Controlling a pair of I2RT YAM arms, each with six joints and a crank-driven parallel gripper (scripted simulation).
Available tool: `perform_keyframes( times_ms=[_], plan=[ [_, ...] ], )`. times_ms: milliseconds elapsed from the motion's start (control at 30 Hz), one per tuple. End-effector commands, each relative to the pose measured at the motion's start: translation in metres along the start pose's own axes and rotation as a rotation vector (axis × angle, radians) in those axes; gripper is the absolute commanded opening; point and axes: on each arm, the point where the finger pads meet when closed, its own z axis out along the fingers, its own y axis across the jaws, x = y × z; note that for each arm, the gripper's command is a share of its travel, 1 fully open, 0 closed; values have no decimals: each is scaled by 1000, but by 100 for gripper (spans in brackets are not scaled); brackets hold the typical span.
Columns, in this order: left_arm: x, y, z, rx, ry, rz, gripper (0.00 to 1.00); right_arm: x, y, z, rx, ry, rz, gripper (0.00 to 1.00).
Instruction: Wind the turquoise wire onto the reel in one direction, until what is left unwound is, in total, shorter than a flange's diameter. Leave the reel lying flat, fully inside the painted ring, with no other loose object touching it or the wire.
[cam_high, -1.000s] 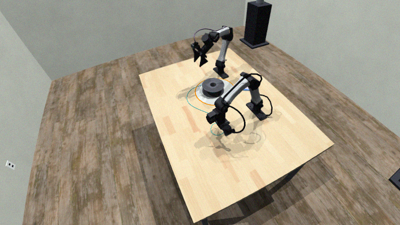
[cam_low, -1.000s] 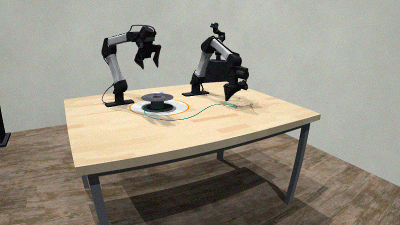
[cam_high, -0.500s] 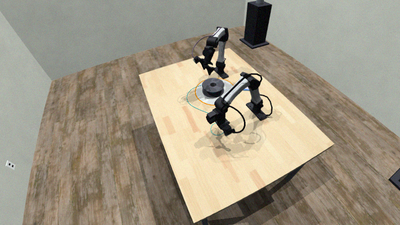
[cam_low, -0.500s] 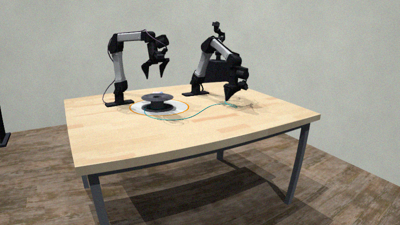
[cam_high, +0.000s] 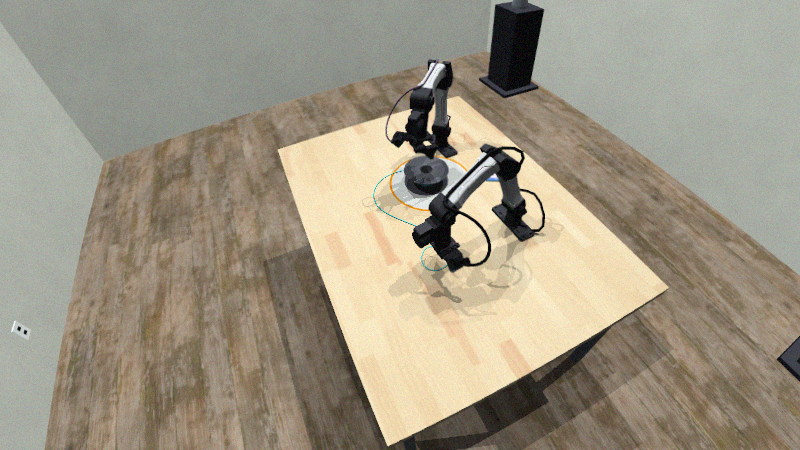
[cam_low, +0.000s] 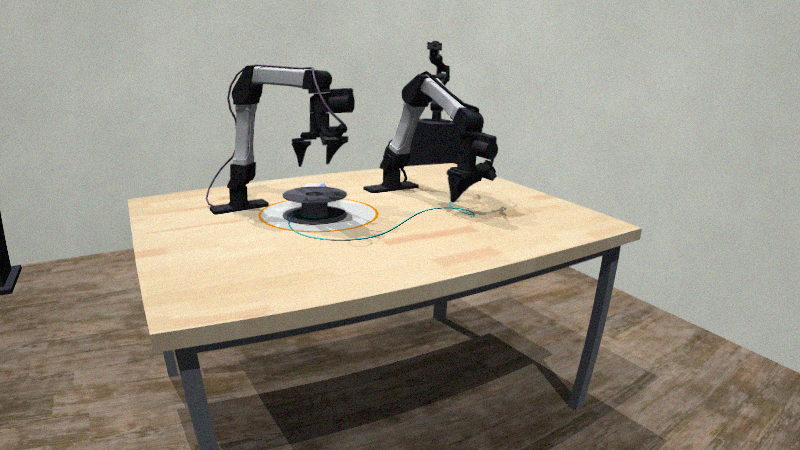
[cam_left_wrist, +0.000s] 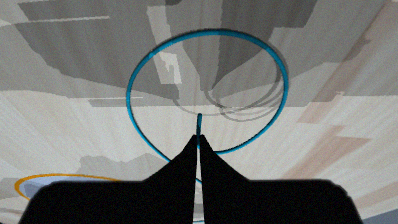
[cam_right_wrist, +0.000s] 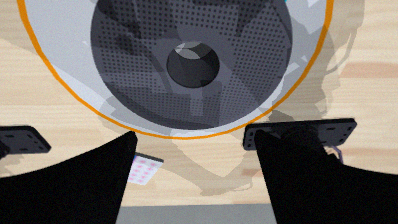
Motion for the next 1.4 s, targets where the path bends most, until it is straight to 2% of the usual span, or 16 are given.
perform_keyframes(
  times_ms=[0,233,1000,1367],
  plan=[
    [-1,-13,-6,41,-11,9,0,5,8,-2,-15,71,20,100],
    [-1,-13,-6,41,-11,9,0,2,8,-1,-15,108,21,100],
    [-1,-13,-6,41,-11,9,0,-6,5,-1,-14,110,21,100],
    [1,-13,-2,38,-18,375,0,-7,5,0,-18,109,-49,100]
  ],
)
